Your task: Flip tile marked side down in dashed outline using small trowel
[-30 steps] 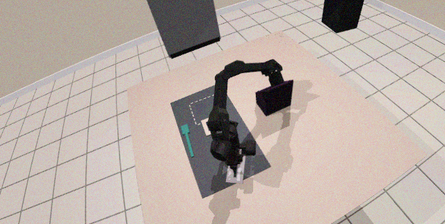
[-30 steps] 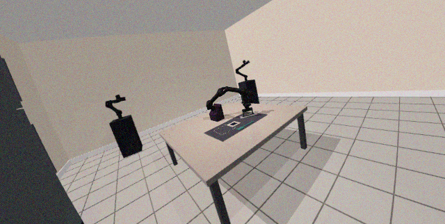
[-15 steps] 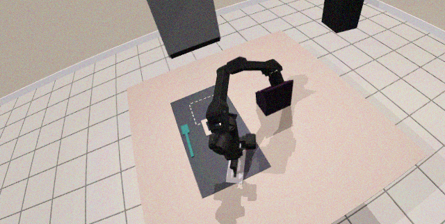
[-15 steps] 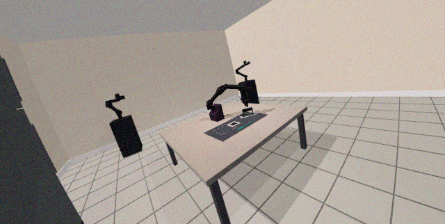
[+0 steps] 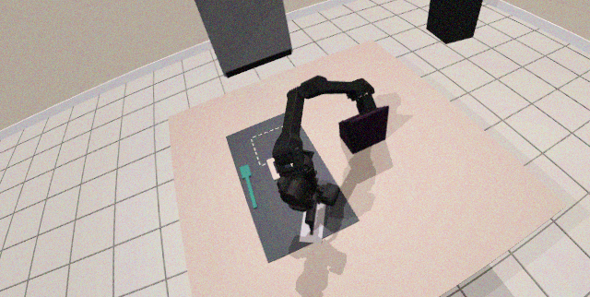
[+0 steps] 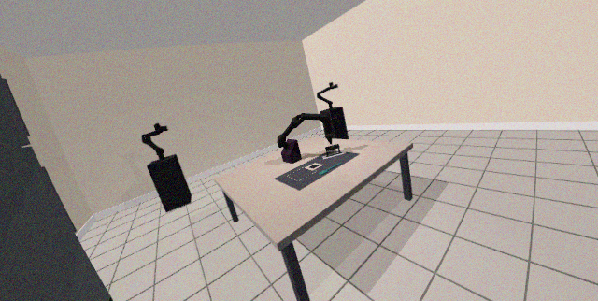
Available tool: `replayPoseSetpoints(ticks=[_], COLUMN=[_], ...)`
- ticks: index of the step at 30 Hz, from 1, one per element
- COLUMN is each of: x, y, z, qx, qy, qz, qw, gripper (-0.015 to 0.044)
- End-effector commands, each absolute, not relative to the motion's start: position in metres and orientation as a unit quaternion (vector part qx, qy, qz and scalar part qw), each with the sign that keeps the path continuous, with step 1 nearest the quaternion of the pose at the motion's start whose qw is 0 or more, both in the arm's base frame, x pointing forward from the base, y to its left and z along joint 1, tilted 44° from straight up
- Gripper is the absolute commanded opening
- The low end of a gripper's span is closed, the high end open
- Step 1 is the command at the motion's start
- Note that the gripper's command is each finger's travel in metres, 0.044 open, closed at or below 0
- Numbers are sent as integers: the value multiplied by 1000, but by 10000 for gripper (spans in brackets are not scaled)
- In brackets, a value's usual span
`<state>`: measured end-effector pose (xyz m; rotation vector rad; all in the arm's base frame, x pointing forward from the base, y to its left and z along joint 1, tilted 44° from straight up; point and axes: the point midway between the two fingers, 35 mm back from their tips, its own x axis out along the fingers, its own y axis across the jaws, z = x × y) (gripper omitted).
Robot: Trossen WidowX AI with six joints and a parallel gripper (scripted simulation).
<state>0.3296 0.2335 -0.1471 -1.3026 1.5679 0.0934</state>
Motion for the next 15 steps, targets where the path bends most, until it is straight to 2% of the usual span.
replayPoseSetpoints(ticks=[1,15], x=[329,330], y=[234,234], z=[-147,-147], qx=[-511,-363], qy=[657,638], qz=[0,-157], qw=[554,661], gripper=[270,270])
